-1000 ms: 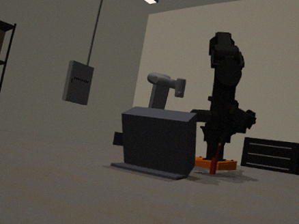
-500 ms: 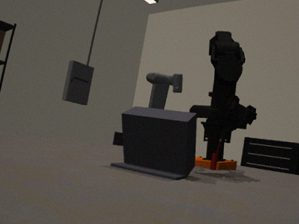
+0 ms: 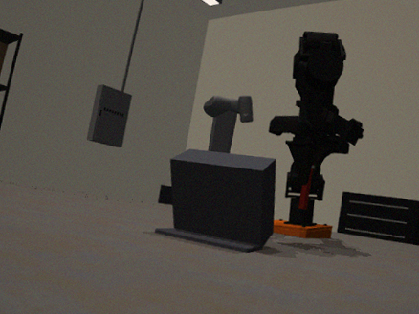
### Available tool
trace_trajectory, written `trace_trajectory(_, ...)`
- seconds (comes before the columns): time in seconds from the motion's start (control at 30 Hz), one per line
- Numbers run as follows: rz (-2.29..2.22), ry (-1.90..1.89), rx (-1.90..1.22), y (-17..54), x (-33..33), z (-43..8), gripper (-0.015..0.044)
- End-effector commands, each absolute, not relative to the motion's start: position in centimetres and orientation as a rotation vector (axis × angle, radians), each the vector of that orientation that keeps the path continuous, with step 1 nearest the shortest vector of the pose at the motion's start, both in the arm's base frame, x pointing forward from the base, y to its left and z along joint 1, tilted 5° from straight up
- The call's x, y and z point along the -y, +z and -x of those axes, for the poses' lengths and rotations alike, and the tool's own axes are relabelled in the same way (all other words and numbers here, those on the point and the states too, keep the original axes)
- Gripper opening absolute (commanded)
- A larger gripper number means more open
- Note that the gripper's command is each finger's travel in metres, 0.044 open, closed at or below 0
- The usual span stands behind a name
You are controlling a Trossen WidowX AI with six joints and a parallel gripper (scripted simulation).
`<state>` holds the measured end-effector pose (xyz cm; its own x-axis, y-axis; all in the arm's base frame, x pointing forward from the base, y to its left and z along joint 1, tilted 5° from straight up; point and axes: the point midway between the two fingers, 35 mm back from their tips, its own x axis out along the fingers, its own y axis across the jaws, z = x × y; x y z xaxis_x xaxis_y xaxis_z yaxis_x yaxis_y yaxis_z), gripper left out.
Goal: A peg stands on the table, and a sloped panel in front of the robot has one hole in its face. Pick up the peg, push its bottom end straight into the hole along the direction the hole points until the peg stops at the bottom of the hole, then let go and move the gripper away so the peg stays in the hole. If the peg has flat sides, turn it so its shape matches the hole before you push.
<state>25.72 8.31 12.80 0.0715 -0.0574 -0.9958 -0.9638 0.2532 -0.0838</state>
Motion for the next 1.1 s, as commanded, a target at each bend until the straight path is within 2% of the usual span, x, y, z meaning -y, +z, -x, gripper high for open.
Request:
trace_trajectory(0.0, 1.082, 0.935, -1.29, 14.32, -8.38, -25.59, 0.0)
trace_trajectory(1.07, 0.951, 0.777, -1.192, 13.83, -7.58, -26.4, 0.0)
